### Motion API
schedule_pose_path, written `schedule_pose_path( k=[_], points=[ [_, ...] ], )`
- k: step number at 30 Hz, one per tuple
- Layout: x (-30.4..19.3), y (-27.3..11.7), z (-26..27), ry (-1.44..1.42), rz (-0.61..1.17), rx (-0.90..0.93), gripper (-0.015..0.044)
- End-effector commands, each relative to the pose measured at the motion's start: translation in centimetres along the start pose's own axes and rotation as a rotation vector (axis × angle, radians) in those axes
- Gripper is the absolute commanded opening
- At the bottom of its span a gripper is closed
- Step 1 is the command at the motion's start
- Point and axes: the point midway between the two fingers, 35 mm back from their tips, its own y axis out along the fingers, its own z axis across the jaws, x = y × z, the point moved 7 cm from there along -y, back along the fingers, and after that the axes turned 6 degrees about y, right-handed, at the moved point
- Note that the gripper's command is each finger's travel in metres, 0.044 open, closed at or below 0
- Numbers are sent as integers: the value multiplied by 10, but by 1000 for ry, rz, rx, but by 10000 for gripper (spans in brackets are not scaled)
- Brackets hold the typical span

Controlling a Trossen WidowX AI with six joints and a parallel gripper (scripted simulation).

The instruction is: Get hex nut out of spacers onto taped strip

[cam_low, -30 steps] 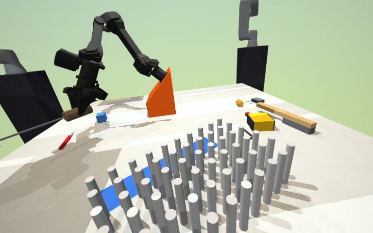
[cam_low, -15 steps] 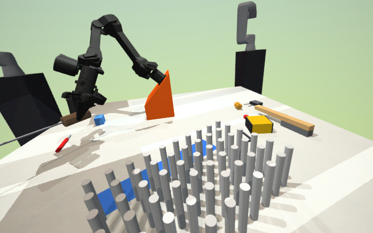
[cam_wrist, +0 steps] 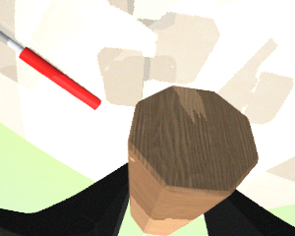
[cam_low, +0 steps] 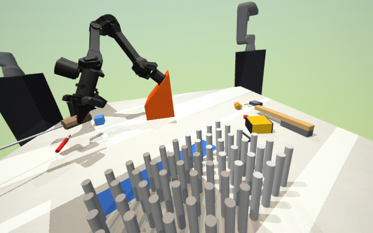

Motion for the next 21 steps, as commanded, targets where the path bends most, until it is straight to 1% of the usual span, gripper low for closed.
schedule_pose_path(
  k=[1, 21],
  points=[
    [3, 4, -2, -6, -2, -7, 0],
    [10, 16, -1, -7, -2, -6, 0]
  ],
)
